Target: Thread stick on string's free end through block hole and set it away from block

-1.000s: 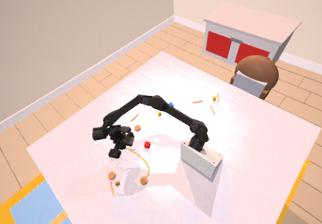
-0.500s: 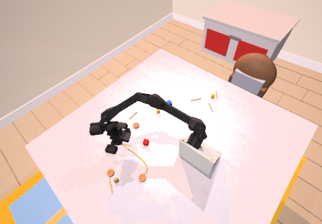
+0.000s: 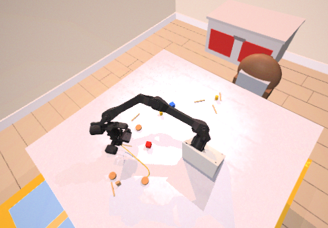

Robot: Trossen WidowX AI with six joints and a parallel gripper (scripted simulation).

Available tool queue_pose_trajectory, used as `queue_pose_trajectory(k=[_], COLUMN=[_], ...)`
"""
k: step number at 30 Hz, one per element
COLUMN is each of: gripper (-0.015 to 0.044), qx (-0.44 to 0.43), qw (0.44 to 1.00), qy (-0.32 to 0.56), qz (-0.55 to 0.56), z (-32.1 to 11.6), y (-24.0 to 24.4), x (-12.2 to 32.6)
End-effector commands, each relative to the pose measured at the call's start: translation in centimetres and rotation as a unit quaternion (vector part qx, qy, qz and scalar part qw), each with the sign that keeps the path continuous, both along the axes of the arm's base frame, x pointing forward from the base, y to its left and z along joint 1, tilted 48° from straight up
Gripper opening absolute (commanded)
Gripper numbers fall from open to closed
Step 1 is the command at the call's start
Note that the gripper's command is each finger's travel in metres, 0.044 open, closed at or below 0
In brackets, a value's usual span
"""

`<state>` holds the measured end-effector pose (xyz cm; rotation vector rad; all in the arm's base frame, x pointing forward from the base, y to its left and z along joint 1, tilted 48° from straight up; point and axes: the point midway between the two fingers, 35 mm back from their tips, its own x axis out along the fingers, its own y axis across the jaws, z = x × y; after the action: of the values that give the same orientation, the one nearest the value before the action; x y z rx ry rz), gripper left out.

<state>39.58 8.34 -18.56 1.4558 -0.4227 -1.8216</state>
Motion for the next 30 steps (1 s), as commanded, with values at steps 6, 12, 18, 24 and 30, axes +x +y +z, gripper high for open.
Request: queue_pose_trajectory(k=[6, 12, 18, 24, 30], gripper=[0.0000, 0.0000, 0.0000, 0.0000, 0.0000], qx=[-0.001, -0.001, -0.001, -0.001, 0.000], qw=[1.000, 1.000, 1.000, 1.000, 1.000], qy=[-0.009, -0.014, -0.019, -0.021, -0.021], qz=[0.009, 0.013, 0.018, 0.020, 0.020], z=[0.3, 0.4, 0.5, 0.6, 0.5], y=[-0.1, -0.3, -0.4, -0.4, -1.0], x=[1.3, 2.0, 2.7, 3.0, 3.0])
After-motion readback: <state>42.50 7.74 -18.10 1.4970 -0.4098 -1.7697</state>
